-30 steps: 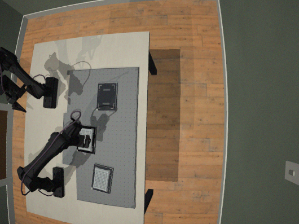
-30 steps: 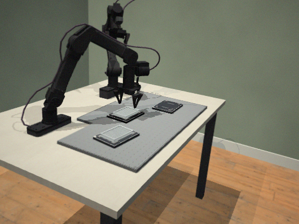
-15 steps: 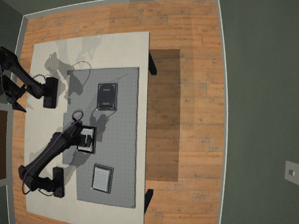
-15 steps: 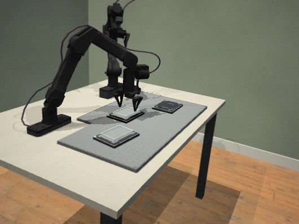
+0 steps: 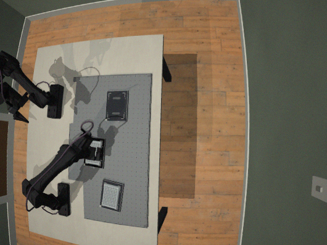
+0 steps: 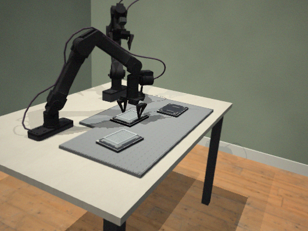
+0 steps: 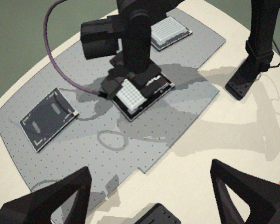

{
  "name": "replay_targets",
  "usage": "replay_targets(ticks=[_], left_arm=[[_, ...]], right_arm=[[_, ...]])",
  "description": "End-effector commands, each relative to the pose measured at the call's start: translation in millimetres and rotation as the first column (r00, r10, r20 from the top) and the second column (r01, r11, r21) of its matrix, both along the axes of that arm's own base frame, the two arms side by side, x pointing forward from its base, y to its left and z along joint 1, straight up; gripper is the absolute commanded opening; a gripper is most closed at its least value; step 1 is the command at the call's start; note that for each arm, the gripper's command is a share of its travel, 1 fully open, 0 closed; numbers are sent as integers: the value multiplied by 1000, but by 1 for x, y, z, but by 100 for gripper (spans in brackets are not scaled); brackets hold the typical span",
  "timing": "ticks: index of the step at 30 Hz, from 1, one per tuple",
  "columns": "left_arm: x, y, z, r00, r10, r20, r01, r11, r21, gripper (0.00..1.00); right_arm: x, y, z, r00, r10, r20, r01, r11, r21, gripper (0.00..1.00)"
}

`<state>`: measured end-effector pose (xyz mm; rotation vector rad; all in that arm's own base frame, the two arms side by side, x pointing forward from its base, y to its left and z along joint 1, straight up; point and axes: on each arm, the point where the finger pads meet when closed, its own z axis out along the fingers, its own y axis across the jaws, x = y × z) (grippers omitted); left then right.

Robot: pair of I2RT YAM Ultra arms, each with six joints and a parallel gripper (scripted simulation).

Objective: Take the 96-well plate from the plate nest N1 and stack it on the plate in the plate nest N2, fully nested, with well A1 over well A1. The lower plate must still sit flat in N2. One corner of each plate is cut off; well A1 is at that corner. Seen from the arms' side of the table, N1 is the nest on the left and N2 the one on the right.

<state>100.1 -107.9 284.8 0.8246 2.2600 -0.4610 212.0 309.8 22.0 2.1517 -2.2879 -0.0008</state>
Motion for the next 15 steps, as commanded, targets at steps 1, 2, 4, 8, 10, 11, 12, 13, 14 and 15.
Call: replay_targets(ticks=[1,2,4,8,10,11,12,13,14,15], left_arm=[[-5,6,8,1000,7,22,-6,1000,-22,100],[-5,6,8,1000,7,22,-6,1000,-22,100],[-5,6,8,1000,7,22,-6,1000,-22,100],[-4,4,3,1000,1,8,-1,1000,-7,100],[-4,4,3,1000,1,8,-1,1000,-7,100],[-4,4,3,1000,1,8,-1,1000,-7,100],[-4,4,3,1000,1,8,-1,1000,-7,100],[-4,4,3,1000,1,8,-1,1000,-7,100],[-4,4,3,1000,1,8,-1,1000,-7,100],[-4,4,3,1000,1,8,-1,1000,-7,100]], right_arm=[[-3,2,0,1000,15,7,-15,1000,5,100],[-4,1,0,1000,15,5,-15,1000,2,100],[-4,1,0,1000,15,5,-15,1000,2,100],[-1,2,3,1000,9,6,-9,1000,8,94],[-1,2,3,1000,9,6,-9,1000,8,92],[-1,2,3,1000,9,6,-9,1000,8,90],[-1,2,3,1000,9,6,-9,1000,8,90],[-1,2,3,1000,9,6,-9,1000,8,90],[-1,2,3,1000,9,6,-9,1000,8,89],[-1,2,3,1000,9,6,-9,1000,8,87]])
